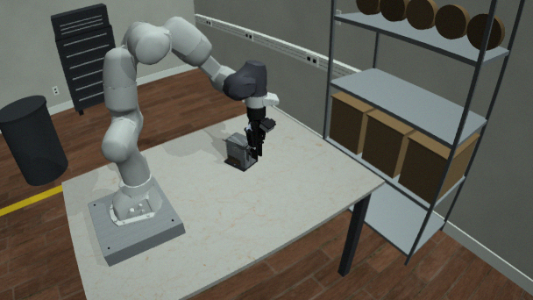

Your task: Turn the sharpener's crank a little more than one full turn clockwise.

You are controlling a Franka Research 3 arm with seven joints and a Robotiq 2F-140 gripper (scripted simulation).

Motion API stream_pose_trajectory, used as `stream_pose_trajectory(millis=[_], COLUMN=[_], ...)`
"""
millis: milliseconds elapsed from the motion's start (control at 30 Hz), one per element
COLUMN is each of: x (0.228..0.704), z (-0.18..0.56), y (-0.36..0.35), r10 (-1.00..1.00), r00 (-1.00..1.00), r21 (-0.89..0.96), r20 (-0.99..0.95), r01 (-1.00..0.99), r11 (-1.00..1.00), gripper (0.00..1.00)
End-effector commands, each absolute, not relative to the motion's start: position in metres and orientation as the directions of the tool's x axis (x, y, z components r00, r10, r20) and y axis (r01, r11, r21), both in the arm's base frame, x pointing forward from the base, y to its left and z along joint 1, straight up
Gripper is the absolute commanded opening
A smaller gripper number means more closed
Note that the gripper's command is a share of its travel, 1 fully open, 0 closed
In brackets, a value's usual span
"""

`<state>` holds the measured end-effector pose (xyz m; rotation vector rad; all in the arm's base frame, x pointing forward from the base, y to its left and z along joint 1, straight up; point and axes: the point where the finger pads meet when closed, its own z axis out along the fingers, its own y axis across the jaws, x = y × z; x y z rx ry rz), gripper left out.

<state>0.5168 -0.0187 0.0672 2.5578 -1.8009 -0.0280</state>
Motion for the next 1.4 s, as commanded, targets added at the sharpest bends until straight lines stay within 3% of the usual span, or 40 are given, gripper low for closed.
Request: stream_pose_trajectory(millis=[0, 1367], x=[0.528, 0.571], z=[0.072, 0.059], y=[-0.014, 0.001], r10=[-0.943, -0.943], r00=[0.332, 0.332], r21=[0.001, 0.001], r20=[0.0, 0.0], r01=[-0.943, -0.943], r11=[-0.332, -0.332], gripper=[0.1, 0.1])
